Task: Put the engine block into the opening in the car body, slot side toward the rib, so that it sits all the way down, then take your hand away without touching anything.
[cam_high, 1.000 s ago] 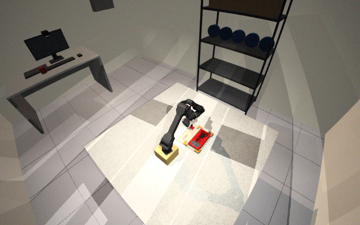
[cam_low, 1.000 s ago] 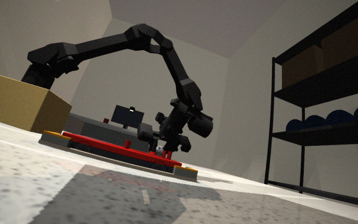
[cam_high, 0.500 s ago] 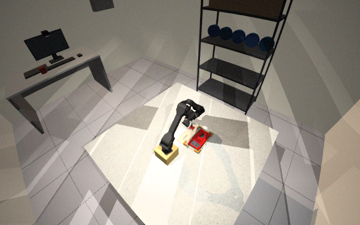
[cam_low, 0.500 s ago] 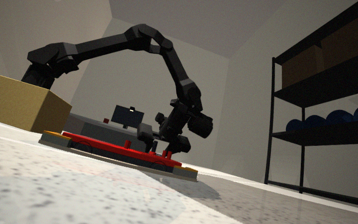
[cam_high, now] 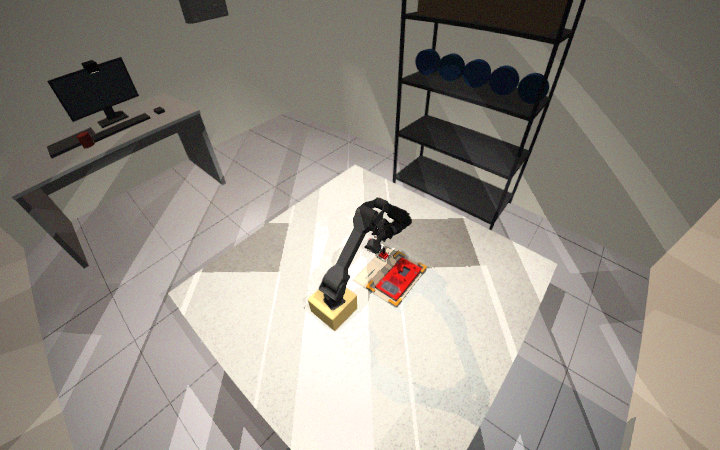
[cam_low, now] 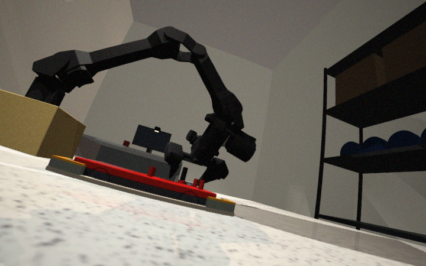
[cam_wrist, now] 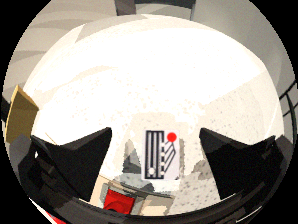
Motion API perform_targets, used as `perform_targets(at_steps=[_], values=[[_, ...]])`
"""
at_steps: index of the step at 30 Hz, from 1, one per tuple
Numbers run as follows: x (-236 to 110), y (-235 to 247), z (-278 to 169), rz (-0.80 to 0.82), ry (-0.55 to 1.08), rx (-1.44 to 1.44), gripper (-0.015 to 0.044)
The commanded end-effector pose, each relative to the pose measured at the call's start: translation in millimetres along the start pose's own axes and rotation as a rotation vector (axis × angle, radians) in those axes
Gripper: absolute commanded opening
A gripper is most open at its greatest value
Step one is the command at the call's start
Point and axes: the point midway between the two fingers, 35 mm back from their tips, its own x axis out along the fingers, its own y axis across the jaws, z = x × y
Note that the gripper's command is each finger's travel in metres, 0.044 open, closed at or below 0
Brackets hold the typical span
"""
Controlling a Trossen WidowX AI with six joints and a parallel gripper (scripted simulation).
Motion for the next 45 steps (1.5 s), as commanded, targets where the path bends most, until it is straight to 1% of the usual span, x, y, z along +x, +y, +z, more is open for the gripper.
perform_targets(at_steps=[1,6,27,45], values=[[-18,-3,-2,-0.010,0.009,-0.005,0.0440],[-33,-3,-3,-0.010,0.010,-0.005,0.0440],[-30,-2,-3,-0.013,0.006,0.007,0.0440],[-29,1,6,-0.008,0.138,0.576,0.0440]])
